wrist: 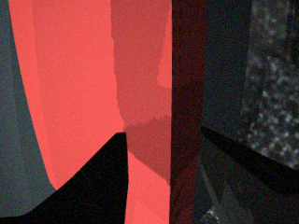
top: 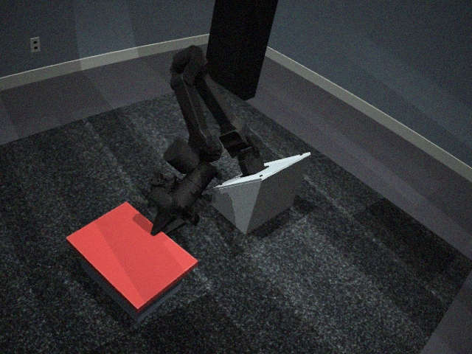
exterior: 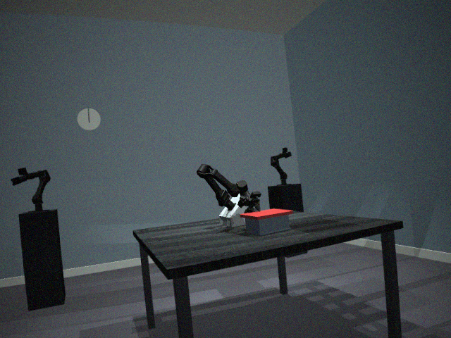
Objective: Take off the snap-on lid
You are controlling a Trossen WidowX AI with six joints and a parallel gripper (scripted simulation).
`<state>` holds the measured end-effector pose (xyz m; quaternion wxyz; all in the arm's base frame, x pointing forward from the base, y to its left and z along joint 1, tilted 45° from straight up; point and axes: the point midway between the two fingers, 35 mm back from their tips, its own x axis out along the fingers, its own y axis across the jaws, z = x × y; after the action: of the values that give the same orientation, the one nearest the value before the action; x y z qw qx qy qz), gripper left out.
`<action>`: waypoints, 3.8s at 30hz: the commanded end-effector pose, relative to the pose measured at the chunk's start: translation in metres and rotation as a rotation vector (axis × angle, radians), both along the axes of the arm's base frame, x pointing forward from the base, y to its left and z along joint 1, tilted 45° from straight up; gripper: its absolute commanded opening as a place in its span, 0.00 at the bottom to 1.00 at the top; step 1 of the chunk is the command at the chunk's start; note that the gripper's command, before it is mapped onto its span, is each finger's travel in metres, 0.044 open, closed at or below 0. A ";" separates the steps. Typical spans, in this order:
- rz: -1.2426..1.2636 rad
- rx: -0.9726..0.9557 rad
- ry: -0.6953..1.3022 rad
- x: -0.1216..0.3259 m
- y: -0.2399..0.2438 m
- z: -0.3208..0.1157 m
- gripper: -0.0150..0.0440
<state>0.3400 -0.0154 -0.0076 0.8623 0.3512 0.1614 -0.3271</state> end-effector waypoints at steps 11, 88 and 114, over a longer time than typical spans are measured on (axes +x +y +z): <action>0.002 0.001 -0.006 0.000 0.004 0.003 0.25; 0.005 0.000 -0.005 0.003 0.009 0.007 0.25; 0.005 0.000 -0.005 0.005 0.009 0.007 0.25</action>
<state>0.3451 -0.0065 0.0000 0.8632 0.3532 0.1580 -0.3244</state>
